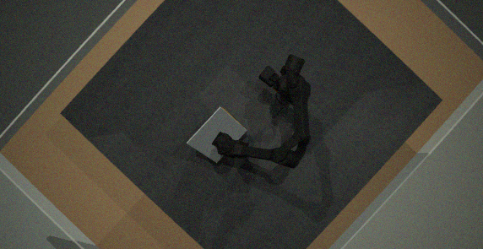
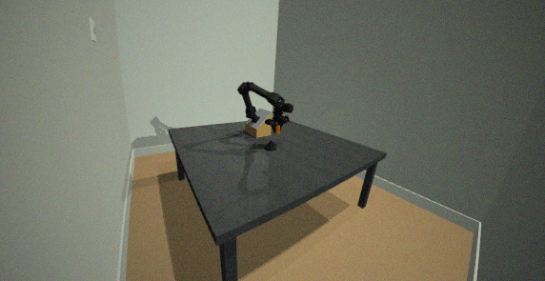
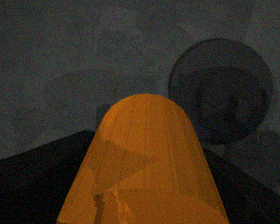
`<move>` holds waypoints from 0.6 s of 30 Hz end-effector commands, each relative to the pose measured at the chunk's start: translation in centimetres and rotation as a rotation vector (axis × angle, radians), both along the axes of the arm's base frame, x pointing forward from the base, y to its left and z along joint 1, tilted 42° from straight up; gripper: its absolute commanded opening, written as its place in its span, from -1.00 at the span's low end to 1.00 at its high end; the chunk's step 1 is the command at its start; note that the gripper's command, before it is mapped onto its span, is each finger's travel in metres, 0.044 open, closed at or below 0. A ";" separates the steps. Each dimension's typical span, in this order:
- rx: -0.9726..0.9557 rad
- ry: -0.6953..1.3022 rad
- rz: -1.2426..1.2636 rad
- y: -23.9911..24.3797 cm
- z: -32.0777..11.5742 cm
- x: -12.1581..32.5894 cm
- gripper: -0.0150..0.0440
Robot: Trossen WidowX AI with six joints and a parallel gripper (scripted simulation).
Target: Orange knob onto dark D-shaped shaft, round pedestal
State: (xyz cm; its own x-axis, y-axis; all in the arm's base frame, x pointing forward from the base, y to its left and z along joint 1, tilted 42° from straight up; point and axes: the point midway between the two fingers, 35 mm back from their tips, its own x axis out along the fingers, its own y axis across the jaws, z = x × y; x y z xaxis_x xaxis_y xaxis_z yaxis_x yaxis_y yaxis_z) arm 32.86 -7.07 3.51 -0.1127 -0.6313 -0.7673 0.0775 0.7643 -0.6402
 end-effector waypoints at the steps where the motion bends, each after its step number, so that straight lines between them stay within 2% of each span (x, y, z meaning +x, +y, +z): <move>1: -0.007 -0.002 0.008 -1.0 0.6 0.2 -0.49; 18: -0.030 0.016 0.022 -5.2 2.4 0.1 -0.49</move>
State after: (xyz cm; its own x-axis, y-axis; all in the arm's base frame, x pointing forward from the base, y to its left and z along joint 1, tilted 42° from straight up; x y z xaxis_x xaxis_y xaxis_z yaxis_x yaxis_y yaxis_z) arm 32.87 -11.94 5.59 -0.1169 -0.6515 -0.7496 0.0548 0.7494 -0.6599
